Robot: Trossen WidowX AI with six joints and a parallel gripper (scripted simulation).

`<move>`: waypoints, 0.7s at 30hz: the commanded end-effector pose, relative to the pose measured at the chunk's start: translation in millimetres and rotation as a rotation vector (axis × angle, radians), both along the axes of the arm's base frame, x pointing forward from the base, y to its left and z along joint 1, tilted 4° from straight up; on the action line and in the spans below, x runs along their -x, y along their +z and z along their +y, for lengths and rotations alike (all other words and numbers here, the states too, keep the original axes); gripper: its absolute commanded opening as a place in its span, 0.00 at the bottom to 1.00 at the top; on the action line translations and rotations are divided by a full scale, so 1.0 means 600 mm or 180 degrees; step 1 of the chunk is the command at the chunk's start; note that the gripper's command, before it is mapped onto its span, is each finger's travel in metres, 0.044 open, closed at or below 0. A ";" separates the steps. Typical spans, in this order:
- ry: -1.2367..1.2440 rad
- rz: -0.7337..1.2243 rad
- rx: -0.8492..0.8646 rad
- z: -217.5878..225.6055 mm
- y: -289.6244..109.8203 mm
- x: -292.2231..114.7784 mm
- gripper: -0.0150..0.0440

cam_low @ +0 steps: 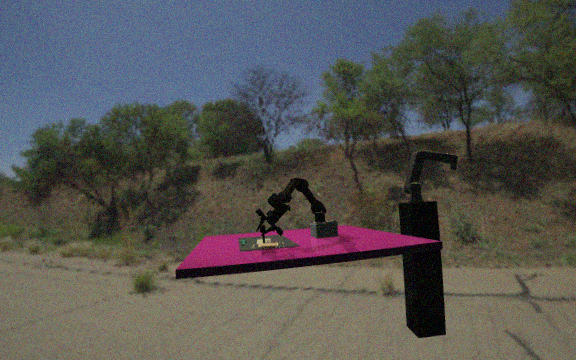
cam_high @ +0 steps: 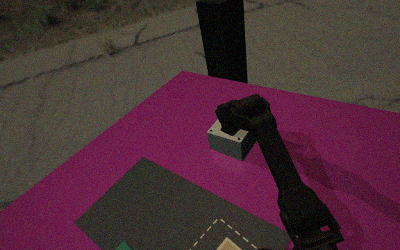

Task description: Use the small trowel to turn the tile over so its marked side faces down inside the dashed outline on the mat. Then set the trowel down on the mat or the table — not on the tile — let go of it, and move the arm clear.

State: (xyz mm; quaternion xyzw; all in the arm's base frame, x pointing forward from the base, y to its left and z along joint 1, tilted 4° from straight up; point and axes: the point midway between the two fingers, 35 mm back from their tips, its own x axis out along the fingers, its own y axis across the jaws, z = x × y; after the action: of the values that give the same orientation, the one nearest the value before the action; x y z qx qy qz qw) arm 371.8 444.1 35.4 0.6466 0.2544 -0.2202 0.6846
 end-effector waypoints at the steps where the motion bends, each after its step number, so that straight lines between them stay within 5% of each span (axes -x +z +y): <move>1: -0.0042 -0.0081 -0.0045 0.023 0.006 0.009 0.25; 21: -0.0110 -0.0168 -0.0071 0.068 -0.015 0.042 0.25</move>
State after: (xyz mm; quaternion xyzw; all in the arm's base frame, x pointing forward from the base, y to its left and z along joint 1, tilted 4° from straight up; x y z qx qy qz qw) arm 344.4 482.5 17.3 0.6556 0.2355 -0.2168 0.6839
